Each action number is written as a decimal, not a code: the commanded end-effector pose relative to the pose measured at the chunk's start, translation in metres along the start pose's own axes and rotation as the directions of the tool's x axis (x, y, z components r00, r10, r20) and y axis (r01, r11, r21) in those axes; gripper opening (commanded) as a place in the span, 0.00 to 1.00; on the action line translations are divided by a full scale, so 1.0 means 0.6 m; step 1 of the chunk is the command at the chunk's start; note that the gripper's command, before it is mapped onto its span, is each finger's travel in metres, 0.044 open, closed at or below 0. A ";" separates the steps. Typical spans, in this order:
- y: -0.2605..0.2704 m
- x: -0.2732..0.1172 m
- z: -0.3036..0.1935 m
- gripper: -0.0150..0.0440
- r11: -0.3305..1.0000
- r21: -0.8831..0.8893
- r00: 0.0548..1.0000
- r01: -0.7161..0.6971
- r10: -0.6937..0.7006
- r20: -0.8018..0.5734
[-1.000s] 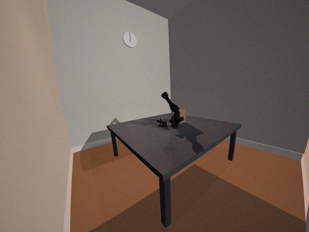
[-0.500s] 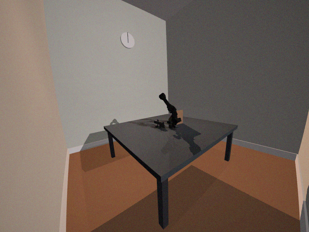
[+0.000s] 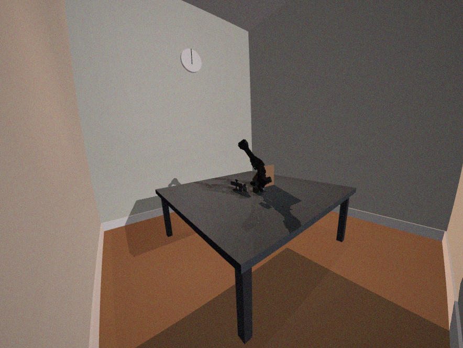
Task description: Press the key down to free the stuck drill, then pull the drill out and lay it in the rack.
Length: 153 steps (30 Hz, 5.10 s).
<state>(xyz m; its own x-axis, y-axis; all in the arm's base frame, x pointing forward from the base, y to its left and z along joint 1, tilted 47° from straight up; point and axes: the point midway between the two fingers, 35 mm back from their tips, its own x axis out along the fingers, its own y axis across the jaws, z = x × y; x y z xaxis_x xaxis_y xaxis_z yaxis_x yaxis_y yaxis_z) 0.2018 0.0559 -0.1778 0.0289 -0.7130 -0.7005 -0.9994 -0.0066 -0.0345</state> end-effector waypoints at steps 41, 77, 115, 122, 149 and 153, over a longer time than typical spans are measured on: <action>0.002 0.010 -0.009 0.25 1.000 0.001 1.000 -0.008 0.008 -0.016; 0.002 0.010 -0.009 0.25 1.000 0.001 1.000 -0.008 0.008 -0.016; 0.002 0.010 -0.009 0.25 1.000 0.001 1.000 -0.008 0.008 -0.016; 0.002 0.010 -0.009 0.25 1.000 0.001 1.000 -0.008 0.008 -0.016; 0.004 -0.068 -0.002 1.00 1.000 0.000 1.000 -0.009 0.009 -0.013; 0.003 -0.093 -0.001 1.00 1.000 0.000 1.000 -0.009 0.009 -0.012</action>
<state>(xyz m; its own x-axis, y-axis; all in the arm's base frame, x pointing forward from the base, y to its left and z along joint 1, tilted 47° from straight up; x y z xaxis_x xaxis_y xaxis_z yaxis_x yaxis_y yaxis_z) 0.1967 0.0834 -0.1472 0.0192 -0.7273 -0.6860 -0.9998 -0.0063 -0.0214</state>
